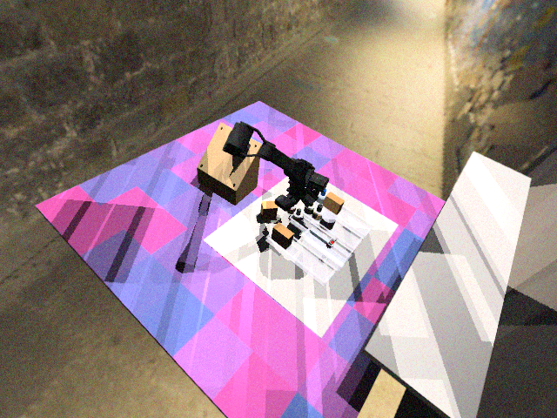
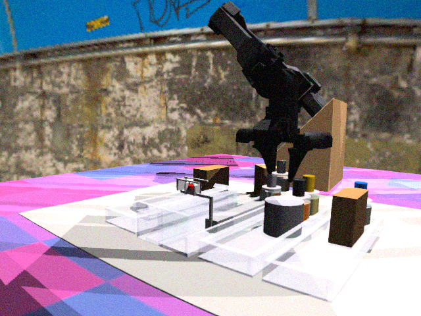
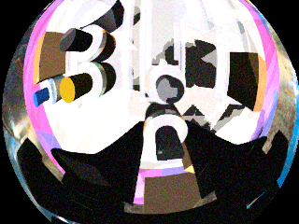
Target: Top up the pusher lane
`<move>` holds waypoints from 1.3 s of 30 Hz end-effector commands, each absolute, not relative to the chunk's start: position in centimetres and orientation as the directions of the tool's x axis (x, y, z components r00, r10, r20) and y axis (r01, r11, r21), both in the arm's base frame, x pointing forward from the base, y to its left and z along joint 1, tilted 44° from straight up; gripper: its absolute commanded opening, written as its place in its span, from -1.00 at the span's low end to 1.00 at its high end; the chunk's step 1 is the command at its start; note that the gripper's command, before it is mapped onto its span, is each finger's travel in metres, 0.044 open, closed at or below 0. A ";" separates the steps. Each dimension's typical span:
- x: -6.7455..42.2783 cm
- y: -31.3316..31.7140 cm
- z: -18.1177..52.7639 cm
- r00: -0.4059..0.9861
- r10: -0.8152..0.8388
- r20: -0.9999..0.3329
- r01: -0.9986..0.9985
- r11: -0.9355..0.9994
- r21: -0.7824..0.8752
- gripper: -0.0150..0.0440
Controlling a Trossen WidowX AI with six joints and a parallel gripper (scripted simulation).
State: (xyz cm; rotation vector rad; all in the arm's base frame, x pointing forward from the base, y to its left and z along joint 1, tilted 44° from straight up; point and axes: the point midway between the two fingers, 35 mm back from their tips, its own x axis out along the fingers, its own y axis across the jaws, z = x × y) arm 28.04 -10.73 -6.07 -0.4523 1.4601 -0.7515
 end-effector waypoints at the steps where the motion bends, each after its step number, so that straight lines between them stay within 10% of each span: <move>1: 28.7 -10.8 -5.9 -0.041 -0.698 -0.715 0.185 0.698 -0.692 -0.49; 39: 30.1 -11.1 -5.7 -0.040 -0.698 -0.715 0.185 0.698 -0.692 -0.49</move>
